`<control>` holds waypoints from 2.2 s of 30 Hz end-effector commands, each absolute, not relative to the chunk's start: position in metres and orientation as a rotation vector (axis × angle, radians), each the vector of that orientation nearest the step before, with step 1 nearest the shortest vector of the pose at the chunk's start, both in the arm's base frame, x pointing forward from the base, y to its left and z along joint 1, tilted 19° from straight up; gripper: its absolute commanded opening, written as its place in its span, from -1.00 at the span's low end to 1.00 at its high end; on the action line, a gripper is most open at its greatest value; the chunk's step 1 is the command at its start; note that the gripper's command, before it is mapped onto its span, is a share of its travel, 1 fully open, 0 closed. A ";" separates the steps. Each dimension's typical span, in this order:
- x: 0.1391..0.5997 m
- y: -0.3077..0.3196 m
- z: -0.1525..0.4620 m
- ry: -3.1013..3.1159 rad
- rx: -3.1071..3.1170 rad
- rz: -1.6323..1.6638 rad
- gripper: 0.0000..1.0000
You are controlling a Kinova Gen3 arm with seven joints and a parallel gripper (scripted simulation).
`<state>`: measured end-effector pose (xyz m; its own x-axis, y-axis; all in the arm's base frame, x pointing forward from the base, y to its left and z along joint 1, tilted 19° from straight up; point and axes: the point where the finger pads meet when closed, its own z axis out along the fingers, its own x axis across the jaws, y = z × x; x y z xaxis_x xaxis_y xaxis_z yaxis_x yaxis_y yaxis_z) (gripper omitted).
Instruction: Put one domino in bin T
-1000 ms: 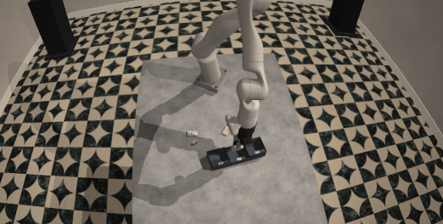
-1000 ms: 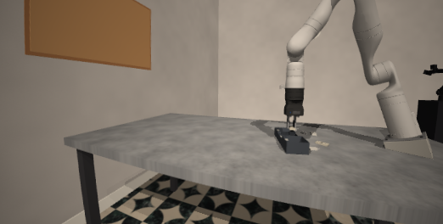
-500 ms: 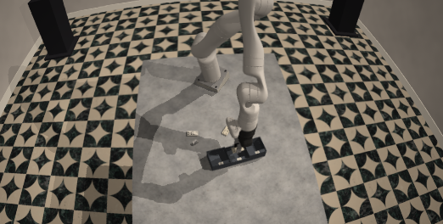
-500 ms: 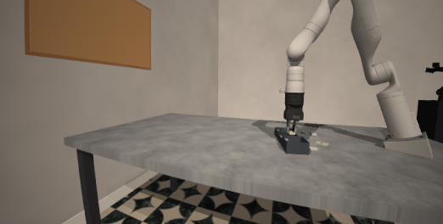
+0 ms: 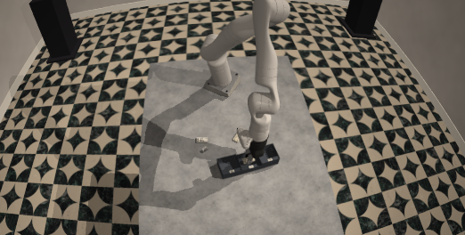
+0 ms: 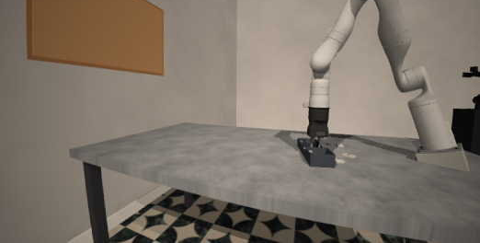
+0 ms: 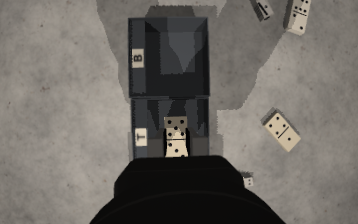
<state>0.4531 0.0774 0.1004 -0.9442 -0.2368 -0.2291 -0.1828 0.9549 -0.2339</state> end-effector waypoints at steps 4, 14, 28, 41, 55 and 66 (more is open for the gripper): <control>0.454 0.071 0.096 2.855 -0.302 -0.313 -0.02; 0.454 0.071 0.096 2.855 -0.302 -0.313 -0.02; 0.454 0.072 0.096 2.855 -0.302 -0.312 0.31; 0.451 0.073 0.105 2.855 -0.302 -0.313 0.31; 0.447 0.076 0.120 2.855 -0.302 -0.313 0.31; 0.440 0.081 0.144 2.855 -0.302 -0.313 0.31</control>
<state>0.4402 0.0728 0.1400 -0.9509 -0.2184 -0.2195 -0.1634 0.9561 -0.2434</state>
